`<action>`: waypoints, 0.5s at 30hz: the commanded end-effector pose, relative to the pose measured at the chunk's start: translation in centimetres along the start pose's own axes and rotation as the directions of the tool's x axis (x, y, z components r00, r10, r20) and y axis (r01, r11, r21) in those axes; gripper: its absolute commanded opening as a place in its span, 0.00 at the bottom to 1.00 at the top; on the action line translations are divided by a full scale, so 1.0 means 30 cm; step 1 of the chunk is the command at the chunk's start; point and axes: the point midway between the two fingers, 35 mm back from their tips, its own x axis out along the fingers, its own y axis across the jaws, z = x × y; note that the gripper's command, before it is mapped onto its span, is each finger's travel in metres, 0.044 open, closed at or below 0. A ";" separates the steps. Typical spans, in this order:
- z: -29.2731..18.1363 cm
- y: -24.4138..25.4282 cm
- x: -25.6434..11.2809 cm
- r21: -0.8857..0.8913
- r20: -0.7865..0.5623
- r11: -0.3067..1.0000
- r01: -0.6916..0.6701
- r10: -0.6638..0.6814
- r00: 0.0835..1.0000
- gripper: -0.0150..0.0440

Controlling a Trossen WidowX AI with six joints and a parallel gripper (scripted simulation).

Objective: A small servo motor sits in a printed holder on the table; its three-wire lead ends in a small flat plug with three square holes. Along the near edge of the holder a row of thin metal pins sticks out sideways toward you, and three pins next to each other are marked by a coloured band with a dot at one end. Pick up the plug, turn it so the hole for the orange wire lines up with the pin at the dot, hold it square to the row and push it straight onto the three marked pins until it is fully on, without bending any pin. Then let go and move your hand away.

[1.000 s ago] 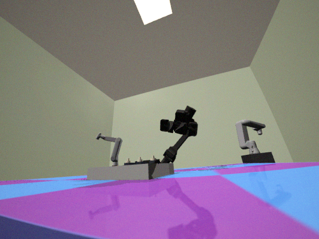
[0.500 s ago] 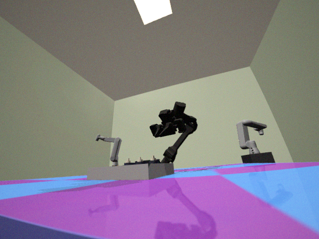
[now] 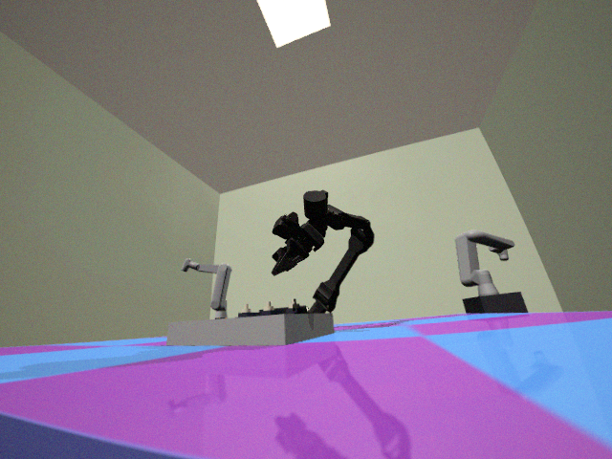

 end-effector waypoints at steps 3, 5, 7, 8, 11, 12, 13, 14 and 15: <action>0.036 -0.059 0.051 0.159 -0.065 0.985 0.072 -0.062 0.996 0.45; 0.047 -0.080 0.067 0.213 -0.087 0.972 0.098 -0.081 0.993 0.45; 0.058 -0.100 0.081 0.266 -0.110 0.956 0.126 -0.099 0.989 0.45; 0.063 -0.111 0.088 0.292 -0.122 0.946 0.139 -0.108 0.987 0.45; 0.078 -0.143 0.109 0.368 -0.158 0.912 0.182 -0.131 0.979 0.45; 0.083 -0.154 0.115 0.393 -0.170 0.899 0.196 -0.139 0.976 0.45; 0.088 -0.165 0.122 0.417 -0.182 0.884 0.210 -0.146 0.972 0.45; 0.093 -0.176 0.128 0.441 -0.194 0.869 0.225 -0.152 0.969 0.45; 0.097 -0.187 0.134 0.464 -0.207 0.853 0.239 -0.158 0.966 0.45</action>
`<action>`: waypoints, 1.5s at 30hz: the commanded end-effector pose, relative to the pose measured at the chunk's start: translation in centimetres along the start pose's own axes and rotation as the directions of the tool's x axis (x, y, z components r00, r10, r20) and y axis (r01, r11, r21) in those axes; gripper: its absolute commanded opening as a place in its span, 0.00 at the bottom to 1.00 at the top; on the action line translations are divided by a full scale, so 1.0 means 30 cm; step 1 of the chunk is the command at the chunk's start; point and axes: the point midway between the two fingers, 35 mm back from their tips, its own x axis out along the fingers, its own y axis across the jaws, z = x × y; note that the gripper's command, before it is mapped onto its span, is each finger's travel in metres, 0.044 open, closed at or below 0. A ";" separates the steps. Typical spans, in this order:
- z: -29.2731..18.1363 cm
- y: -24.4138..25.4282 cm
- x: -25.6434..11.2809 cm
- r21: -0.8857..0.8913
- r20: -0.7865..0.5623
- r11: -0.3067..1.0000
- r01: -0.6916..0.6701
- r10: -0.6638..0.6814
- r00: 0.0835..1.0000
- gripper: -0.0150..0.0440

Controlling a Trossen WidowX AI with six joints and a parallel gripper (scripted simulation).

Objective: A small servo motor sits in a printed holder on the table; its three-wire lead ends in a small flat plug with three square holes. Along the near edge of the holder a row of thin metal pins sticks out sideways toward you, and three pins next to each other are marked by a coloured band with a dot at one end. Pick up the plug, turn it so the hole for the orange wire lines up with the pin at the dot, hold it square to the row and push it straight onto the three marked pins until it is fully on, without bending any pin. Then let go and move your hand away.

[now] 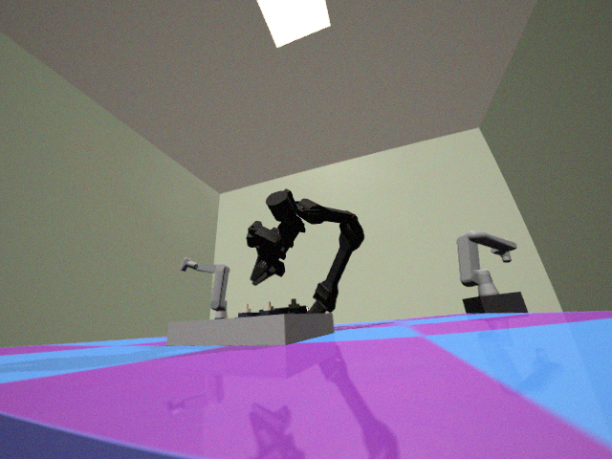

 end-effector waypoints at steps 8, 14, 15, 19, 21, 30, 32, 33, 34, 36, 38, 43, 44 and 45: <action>0.101 -0.079 0.075 0.312 -0.104 0.940 0.139 -0.111 0.988 0.45; 0.151 -0.127 0.109 0.470 -0.170 0.855 0.221 -0.158 0.973 0.45; 0.159 -0.135 0.115 0.494 -0.181 0.837 0.235 -0.165 0.969 0.45; 0.190 -0.169 0.135 0.586 -0.228 0.757 0.289 -0.188 0.955 0.45; 0.205 -0.186 0.145 0.627 -0.252 0.712 0.315 -0.197 0.947 0.45; 0.267 -0.266 0.185 0.773 -0.362 0.472 0.424 -0.221 0.906 0.45; 0.278 -0.282 0.192 0.794 -0.385 0.416 0.444 -0.222 0.896 0.45; 0.284 -0.291 0.196 0.803 -0.397 0.387 0.454 -0.222 0.891 0.45; 0.290 -0.299 0.200 0.811 -0.408 0.358 0.463 -0.222 0.886 0.45; 0.301 -0.316 0.207 0.824 -0.431 0.299 0.481 -0.220 0.875 0.45; 0.312 -0.333 0.213 0.834 -0.453 0.238 0.497 -0.217 0.864 0.45; 0.334 -0.370 0.227 0.843 -0.501 0.104 0.528 -0.207 0.840 0.45; 0.334 -0.372 0.228 0.843 -0.503 0.099 0.529 -0.207 0.839 0.45; 0.334 -0.372 0.228 0.843 -0.503 0.099 0.529 -0.207 0.839 0.45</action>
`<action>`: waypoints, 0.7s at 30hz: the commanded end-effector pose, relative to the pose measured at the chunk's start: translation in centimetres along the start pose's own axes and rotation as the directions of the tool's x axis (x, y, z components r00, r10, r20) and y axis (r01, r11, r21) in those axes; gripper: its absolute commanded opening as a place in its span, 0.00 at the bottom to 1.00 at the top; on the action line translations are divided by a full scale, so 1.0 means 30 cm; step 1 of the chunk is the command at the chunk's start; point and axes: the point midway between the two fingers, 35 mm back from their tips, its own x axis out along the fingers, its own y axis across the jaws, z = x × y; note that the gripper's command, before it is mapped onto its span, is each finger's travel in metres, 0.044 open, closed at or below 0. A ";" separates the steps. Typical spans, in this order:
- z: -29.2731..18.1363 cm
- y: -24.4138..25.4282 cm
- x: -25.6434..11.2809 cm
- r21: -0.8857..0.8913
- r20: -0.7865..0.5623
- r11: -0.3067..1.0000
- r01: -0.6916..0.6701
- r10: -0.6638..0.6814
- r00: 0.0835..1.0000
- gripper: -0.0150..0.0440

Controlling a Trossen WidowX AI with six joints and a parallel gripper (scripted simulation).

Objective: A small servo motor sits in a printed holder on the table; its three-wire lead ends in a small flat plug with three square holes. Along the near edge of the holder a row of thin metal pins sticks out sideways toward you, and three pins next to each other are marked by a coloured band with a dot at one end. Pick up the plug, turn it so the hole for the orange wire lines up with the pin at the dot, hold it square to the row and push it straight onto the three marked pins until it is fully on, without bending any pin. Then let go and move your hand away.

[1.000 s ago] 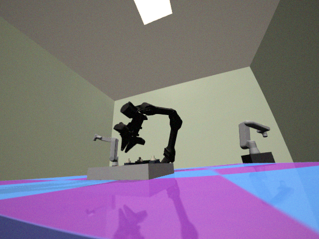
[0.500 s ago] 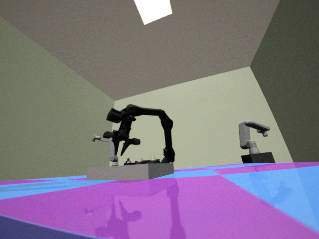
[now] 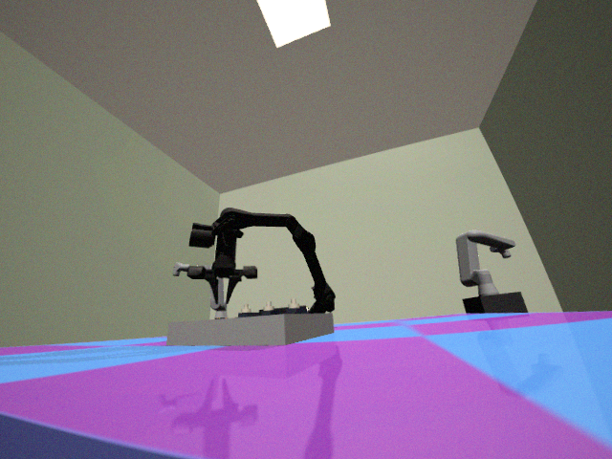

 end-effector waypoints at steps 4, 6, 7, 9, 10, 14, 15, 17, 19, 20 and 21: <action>0.007 0.006 0.013 0.038 -0.009 0.999 0.017 -0.016 1.000 0.45; 0.007 0.006 0.030 0.038 -0.009 0.999 0.017 -0.016 1.000 0.45; 0.006 0.006 0.042 0.038 -0.009 0.999 0.017 -0.016 1.000 0.45; 0.006 0.005 0.067 0.038 -0.010 0.999 0.017 -0.017 1.000 0.45; 0.006 0.005 0.078 0.038 -0.010 0.999 0.017 -0.017 1.000 0.45; 0.006 0.004 0.091 0.037 -0.010 0.999 0.017 -0.017 1.000 0.45; 0.006 0.004 0.093 0.037 -0.010 0.999 0.017 -0.017 1.000 0.45; 0.006 0.004 0.101 0.037 -0.010 0.999 0.017 -0.017 1.000 0.45; 0.006 0.004 0.110 0.037 -0.010 0.999 0.017 -0.017 1.000 0.45; 0.006 0.004 0.115 0.037 -0.010 0.999 0.017 -0.017 1.000 0.45; 0.005 0.004 0.120 0.037 -0.010 0.999 0.017 -0.017 1.000 0.45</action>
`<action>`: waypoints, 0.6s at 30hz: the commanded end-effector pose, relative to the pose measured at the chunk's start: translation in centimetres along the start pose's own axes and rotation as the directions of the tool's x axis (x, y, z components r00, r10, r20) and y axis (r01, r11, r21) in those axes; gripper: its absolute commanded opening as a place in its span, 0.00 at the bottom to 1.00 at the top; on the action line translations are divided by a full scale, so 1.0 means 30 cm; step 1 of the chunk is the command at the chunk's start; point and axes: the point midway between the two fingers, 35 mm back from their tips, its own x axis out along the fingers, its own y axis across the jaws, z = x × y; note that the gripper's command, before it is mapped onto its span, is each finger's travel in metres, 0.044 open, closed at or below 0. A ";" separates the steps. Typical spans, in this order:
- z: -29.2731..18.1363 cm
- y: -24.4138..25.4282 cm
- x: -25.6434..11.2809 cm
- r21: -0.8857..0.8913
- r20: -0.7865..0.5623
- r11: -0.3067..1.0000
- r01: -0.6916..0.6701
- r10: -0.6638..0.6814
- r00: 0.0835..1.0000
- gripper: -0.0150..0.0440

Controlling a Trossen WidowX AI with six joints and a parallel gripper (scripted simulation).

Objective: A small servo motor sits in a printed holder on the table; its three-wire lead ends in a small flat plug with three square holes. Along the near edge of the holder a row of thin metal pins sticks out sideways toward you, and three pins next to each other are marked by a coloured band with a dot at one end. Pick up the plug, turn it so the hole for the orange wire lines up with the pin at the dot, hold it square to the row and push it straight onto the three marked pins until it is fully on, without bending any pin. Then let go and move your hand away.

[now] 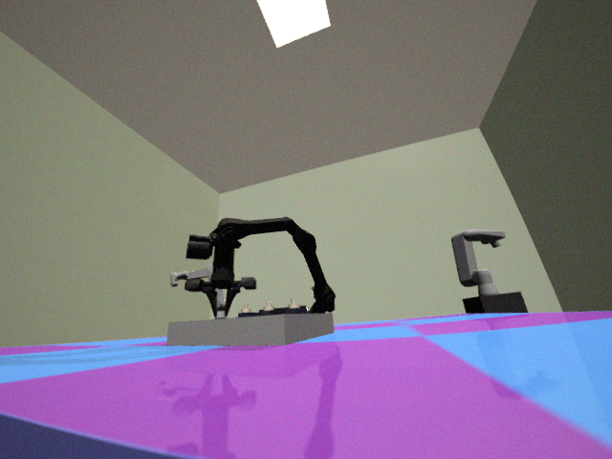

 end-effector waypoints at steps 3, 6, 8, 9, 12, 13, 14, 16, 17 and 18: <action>-0.007 -0.004 0.022 0.000 -0.006 1.000 -0.002 0.002 1.000 0.45; -0.007 -0.004 0.025 0.000 -0.006 1.000 -0.002 0.002 1.000 0.40; -0.007 -0.004 0.025 0.000 -0.006 1.000 -0.002 0.002 1.000 0.35; -0.007 -0.004 0.025 0.000 -0.006 1.000 -0.002 0.002 1.000 0.34; -0.007 -0.004 0.025 0.000 -0.006 1.000 -0.002 0.002 1.000 0.30; -0.007 -0.004 0.025 0.000 -0.006 1.000 -0.002 0.002 1.000 0.29; -0.007 -0.004 0.023 0.000 -0.006 1.000 -0.002 0.002 1.000 0.25; -0.008 -0.003 0.012 0.001 -0.006 1.000 -0.003 0.003 1.000 0.25; -0.008 -0.002 0.004 0.001 -0.005 1.000 -0.003 0.003 1.000 0.25; -0.009 -0.001 -0.006 0.001 -0.005 1.000 -0.003 0.003 1.000 0.25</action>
